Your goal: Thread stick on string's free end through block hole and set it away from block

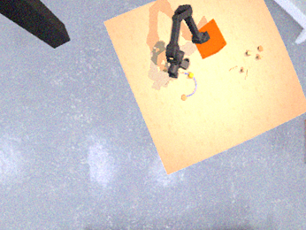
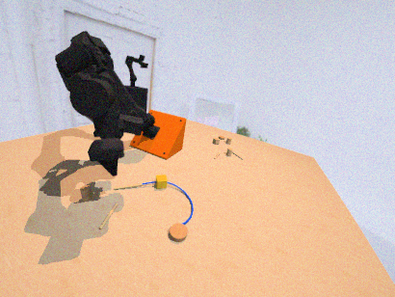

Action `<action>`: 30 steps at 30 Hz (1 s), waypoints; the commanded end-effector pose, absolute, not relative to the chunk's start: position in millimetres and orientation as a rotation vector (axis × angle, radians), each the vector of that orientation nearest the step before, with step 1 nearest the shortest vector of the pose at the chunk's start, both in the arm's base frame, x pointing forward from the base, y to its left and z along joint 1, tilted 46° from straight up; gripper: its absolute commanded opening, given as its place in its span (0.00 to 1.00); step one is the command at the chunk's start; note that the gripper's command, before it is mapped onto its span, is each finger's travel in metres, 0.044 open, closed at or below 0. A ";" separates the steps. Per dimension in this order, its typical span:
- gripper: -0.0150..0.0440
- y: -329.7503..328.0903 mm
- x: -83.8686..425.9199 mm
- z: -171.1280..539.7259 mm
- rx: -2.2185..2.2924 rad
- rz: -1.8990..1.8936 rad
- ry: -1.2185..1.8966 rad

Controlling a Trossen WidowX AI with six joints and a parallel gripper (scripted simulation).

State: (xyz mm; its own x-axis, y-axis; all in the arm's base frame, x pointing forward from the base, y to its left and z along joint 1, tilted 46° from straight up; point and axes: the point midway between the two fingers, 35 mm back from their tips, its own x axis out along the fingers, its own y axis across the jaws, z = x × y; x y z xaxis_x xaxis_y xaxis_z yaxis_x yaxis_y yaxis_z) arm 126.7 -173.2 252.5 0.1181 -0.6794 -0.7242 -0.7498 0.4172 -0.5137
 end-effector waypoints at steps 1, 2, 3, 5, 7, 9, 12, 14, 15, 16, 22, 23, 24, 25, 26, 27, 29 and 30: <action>1.00 -160.7 125.9 265.1 -1.291 0.079 1.591; 1.00 -157.6 125.3 268.2 -1.291 0.078 1.592; 1.00 -156.6 125.1 269.2 -1.291 0.078 1.592; 1.00 -156.6 125.1 269.2 -1.291 0.078 1.592; 1.00 -159.0 126.4 267.0 -1.295 0.079 1.586; 1.00 -159.3 126.5 267.1 -1.295 0.078 1.584; 1.00 -158.9 126.3 267.9 -1.294 0.076 1.585; 1.00 -158.9 126.3 267.9 -1.294 0.076 1.585; 1.00 -158.9 126.3 267.9 -1.294 0.076 1.585; 1.00 -158.9 126.3 267.9 -1.294 0.076 1.585; 1.00 -158.9 126.3 267.9 -1.294 0.076 1.585; 1.00 -158.9 126.3 267.9 -1.294 0.076 1.585; 1.00 -158.9 126.3 267.9 -1.294 0.076 1.585; 1.00 -158.9 126.3 267.9 -1.294 0.076 1.585; 1.00 -158.9 126.3 267.9 -1.294 0.076 1.585; 1.00 -158.9 126.3 267.9 -1.294 0.076 1.585; 1.00 -158.9 126.3 267.9 -1.294 0.076 1.585; 1.00 -158.9 126.3 267.9 -1.294 0.076 1.585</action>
State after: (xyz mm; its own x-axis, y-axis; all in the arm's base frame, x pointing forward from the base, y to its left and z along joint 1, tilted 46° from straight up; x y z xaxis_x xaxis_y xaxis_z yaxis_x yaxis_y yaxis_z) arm 126.3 -158.9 267.7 0.1237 -0.6805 -0.7222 -0.7470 0.4152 -0.5192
